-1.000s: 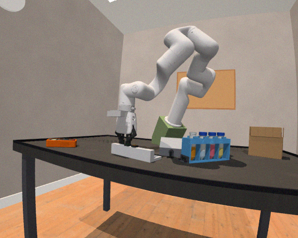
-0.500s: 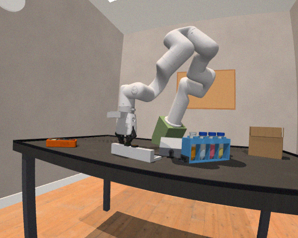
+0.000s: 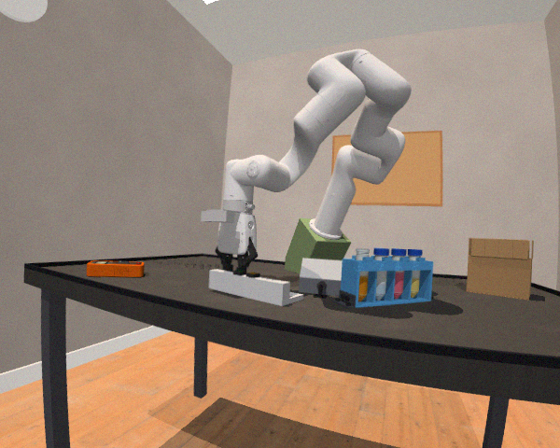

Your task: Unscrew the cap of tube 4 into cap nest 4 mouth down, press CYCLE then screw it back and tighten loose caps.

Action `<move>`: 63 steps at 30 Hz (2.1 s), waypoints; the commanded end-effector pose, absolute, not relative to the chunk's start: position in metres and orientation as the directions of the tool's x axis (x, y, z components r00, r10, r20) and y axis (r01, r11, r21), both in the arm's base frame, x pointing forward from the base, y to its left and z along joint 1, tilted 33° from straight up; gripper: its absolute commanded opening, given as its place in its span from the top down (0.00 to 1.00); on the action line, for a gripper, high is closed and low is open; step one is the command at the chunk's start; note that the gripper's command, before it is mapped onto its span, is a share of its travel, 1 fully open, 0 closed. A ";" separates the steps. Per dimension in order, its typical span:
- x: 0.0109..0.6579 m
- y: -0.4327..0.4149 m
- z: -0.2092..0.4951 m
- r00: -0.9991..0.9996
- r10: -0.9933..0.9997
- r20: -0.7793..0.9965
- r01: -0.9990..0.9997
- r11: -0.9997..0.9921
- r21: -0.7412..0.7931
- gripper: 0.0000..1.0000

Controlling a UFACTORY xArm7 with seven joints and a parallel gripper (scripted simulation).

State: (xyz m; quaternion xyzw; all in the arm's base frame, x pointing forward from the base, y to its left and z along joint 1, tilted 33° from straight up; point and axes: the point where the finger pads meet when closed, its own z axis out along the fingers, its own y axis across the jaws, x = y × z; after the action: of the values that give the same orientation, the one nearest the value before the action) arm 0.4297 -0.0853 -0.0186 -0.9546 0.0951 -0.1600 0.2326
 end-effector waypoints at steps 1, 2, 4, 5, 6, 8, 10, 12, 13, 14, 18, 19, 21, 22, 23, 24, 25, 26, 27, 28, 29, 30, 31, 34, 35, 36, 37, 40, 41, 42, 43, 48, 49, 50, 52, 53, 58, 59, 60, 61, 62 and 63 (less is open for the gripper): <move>0.427 -0.091 -0.009 0.929 -0.259 0.264 -0.109 -0.874 -0.473 0.54; 0.425 -0.093 -0.005 0.929 -0.259 0.264 -0.109 -0.874 -0.473 0.54; 0.422 -0.098 0.003 0.929 -0.259 0.264 -0.109 -0.874 -0.473 0.54; 0.420 -0.100 0.008 0.929 -0.259 0.264 -0.109 -0.874 -0.473 0.54; 0.418 -0.102 0.012 0.929 -0.259 0.264 -0.109 -0.874 -0.473 0.54; 0.415 -0.106 0.020 0.929 -0.259 0.264 -0.109 -0.874 -0.473 0.54; 0.413 -0.108 0.024 0.929 -0.259 0.264 -0.109 -0.874 -0.473 0.54; 0.411 -0.110 0.029 0.929 -0.259 0.264 -0.109 -0.874 -0.473 0.54; 0.409 -0.112 0.033 0.929 -0.259 0.264 -0.109 -0.874 -0.473 0.54; 0.408 -0.114 0.037 0.929 -0.259 0.264 -0.109 -0.874 -0.473 0.54; 0.401 -0.122 0.054 0.929 -0.259 0.264 -0.109 -0.874 -0.473 0.54; 0.399 -0.124 0.058 0.929 -0.259 0.264 -0.109 -0.874 -0.473 0.54; 0.396 -0.128 0.066 0.929 -0.259 0.265 -0.108 -0.874 -0.473 0.54; 0.394 -0.130 0.070 0.929 -0.259 0.265 -0.108 -0.874 -0.473 0.54; 0.393 -0.132 0.074 0.929 -0.259 0.265 -0.108 -0.874 -0.473 0.54; 0.391 -0.134 0.077 0.929 -0.258 0.265 -0.108 -0.874 -0.473 0.54; 0.389 -0.136 0.081 0.929 -0.258 0.265 -0.108 -0.874 -0.473 0.54; 0.388 -0.137 0.085 0.929 -0.258 0.265 -0.108 -0.874 -0.473 0.54; 0.388 -0.137 0.085 0.929 -0.258 0.265 -0.108 -0.874 -0.473 0.54; 0.388 -0.137 0.085 0.929 -0.258 0.265 -0.108 -0.874 -0.473 0.54; 0.386 -0.139 0.089 0.929 -0.258 0.265 -0.108 -0.874 -0.473 0.54; 0.384 -0.142 0.093 0.929 -0.258 0.265 -0.108 -0.874 -0.473 0.54; 0.383 -0.144 0.097 0.929 -0.258 0.265 -0.108 -0.874 -0.473 0.54; 0.382 -0.144 0.099 0.929 -0.258 0.265 -0.108 -0.874 -0.473 0.54; 0.382 -0.144 0.098 0.929 -0.258 0.265 -0.108 -0.874 -0.473 0.54; 0.382 -0.144 0.098 0.929 -0.258 0.265 -0.108 -0.874 -0.473 0.54; 0.382 -0.144 0.098 0.929 -0.258 0.265 -0.108 -0.874 -0.473 0.54; 0.382 -0.144 0.099 0.929 -0.258 0.265 -0.108 -0.874 -0.473 0.54; 0.382 -0.144 0.099 0.929 -0.258 0.265 -0.108 -0.874 -0.473 0.54; 0.382 -0.144 0.098 0.929 -0.258 0.265 -0.108 -0.874 -0.473 0.54; 0.378 -0.137 0.098 0.939 -0.181 0.293 -0.029 -0.889 -0.457 1.00; 0.367 -0.114 0.098 0.929 0.049 0.368 0.205 -0.894 -0.398 1.00; 0.365 -0.111 0.098 0.925 0.071 0.374 0.227 -0.892 -0.392 1.00; 0.364 -0.108 0.098 0.919 0.100 0.382 0.256 -0.888 -0.383 1.00; 0.360 -0.101 0.098 0.900 0.171 0.401 0.327 -0.874 -0.360 1.00; 0.358 -0.098 0.098 0.888 0.209 0.410 0.364 -0.864 -0.347 1.00; 0.349 -0.080 0.098 0.804 0.389 0.449 0.540 -0.795 -0.278 1.00; 0.347 -0.076 0.098 0.783 0.423 0.455 0.573 -0.776 -0.263 1.00; 0.345 -0.072 0.098 0.761 0.457 0.461 0.605 -0.757 -0.248 1.00; 0.345 -0.072 0.098 0.761 0.457 0.461 0.605 -0.757 -0.248 1.00; 0.345 -0.072 0.098 0.761 0.457 0.461 0.605 -0.757 -0.248 1.00; 0.341 -0.065 0.098 0.698 0.538 0.472 0.682 -0.701 -0.208 1.00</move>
State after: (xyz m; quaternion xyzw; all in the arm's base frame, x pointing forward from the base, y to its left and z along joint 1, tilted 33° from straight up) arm 0.3512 -0.0819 0.0955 -0.9326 -0.2322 -0.1786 0.2110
